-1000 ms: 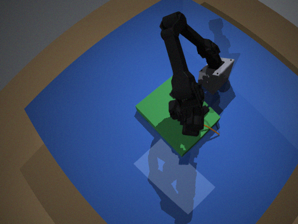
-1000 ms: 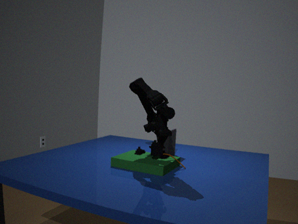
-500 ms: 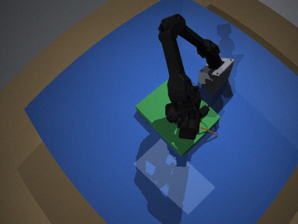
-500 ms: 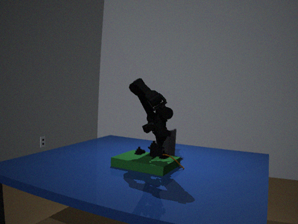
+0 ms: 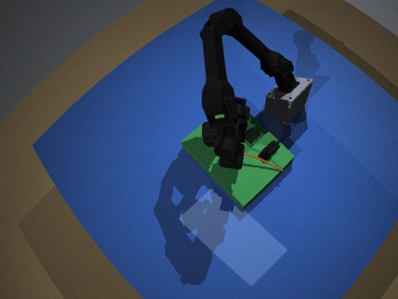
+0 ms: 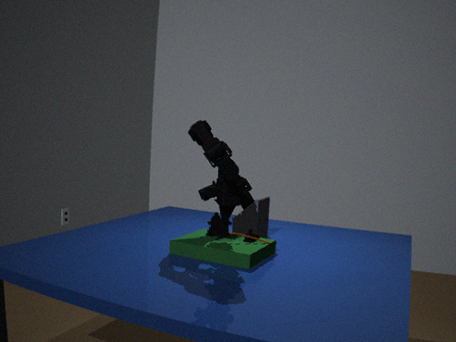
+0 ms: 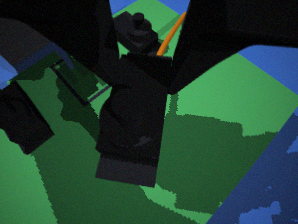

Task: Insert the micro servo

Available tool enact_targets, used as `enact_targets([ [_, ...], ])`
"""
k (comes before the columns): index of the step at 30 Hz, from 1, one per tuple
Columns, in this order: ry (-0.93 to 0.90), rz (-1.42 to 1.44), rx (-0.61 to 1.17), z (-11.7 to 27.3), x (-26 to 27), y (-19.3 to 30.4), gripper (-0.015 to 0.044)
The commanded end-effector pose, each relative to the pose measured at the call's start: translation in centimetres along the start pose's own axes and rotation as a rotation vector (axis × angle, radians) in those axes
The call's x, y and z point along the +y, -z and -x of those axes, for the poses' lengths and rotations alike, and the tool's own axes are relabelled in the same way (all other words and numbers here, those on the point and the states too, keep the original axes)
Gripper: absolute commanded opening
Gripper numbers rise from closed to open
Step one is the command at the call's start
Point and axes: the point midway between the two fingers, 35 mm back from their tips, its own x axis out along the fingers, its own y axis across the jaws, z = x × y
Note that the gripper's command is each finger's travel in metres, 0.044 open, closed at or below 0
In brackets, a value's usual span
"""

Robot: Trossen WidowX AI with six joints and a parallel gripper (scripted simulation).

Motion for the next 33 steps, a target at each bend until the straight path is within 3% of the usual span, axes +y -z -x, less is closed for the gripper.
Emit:
enact_targets([
  [1, -0.010, 0.007, -0.009, 0.37, -0.64, -0.75, 0.0000],
  [7, -0.010, 0.090, -0.010, 0.37, -0.64, -0.75, 0.0000],
  [33, -0.005, 0.912, -0.013, 0.38, -0.64, -0.75, 0.0000],
])
